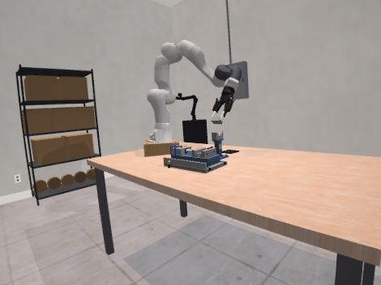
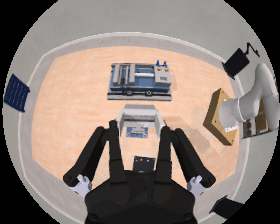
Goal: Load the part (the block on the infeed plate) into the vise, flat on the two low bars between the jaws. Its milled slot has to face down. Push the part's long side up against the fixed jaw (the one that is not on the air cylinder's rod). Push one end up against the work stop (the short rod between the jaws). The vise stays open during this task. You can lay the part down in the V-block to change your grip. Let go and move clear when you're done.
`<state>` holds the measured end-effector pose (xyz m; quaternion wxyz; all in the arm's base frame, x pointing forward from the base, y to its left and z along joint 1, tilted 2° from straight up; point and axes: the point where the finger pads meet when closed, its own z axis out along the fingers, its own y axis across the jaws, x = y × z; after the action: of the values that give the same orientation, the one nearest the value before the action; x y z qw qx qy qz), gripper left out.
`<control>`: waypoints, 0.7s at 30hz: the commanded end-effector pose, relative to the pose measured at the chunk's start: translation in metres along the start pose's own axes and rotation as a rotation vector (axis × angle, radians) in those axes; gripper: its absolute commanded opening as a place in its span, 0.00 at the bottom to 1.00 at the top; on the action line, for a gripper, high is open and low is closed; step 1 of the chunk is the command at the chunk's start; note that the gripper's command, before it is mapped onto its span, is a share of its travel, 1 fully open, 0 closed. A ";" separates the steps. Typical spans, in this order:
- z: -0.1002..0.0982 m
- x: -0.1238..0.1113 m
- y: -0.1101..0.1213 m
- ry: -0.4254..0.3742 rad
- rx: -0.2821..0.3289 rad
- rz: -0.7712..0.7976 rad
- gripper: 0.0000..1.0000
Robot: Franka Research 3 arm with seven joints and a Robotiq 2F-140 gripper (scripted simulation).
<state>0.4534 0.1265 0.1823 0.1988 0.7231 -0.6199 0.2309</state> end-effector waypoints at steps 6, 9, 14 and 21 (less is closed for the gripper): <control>-0.001 0.004 0.002 0.058 -0.006 0.047 0.00; -0.001 0.003 0.002 0.073 -0.006 0.047 0.00; -0.001 0.003 0.002 0.094 -0.007 0.047 0.00; -0.001 0.002 0.002 0.112 -0.007 0.047 0.00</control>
<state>0.4521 0.1260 0.1811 0.2287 0.7029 -0.6192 0.2649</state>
